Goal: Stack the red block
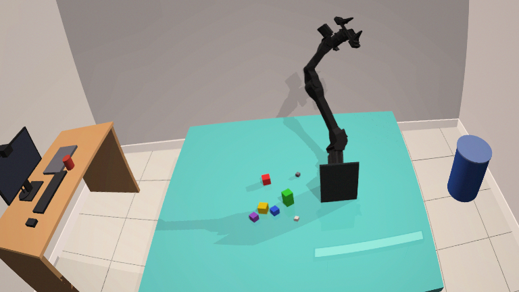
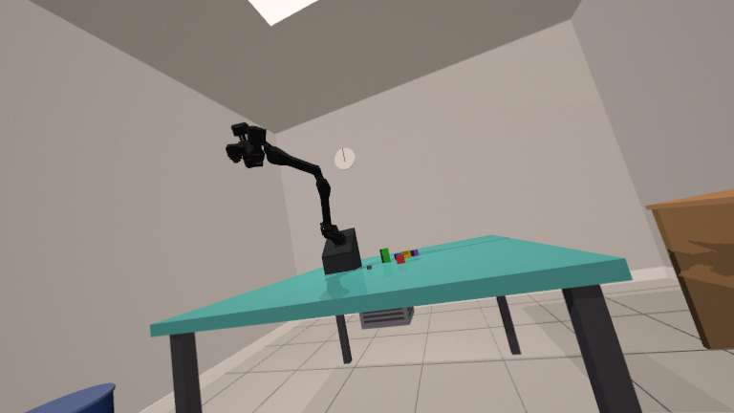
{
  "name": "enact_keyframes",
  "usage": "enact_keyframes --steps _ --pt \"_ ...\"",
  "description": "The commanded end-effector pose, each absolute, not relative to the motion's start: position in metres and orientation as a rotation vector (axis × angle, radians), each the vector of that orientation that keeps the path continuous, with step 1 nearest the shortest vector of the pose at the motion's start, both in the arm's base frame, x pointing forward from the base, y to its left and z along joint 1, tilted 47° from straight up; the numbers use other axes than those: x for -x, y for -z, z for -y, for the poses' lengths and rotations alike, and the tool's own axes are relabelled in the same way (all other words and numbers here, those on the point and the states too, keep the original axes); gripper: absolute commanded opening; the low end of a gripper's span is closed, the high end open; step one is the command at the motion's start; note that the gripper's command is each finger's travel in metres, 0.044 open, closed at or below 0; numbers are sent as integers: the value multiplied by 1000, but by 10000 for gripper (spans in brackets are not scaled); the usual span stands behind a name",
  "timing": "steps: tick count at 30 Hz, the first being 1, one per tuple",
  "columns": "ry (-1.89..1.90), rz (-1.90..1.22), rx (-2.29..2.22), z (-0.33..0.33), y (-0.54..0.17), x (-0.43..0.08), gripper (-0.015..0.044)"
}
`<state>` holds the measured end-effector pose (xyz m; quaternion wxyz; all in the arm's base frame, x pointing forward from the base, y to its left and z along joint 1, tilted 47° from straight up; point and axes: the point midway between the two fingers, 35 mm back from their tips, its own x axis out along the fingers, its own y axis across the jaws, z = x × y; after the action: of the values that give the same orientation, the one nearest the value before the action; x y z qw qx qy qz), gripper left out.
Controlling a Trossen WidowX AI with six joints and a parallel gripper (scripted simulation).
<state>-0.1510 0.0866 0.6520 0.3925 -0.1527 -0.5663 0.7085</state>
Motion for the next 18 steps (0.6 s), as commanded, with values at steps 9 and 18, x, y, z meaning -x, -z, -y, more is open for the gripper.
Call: enact_keyframes --steps 9,18 --pt "-1987 1559 259 -32 -636 198 440" --pt "-2180 1647 104 30 -620 225 440"
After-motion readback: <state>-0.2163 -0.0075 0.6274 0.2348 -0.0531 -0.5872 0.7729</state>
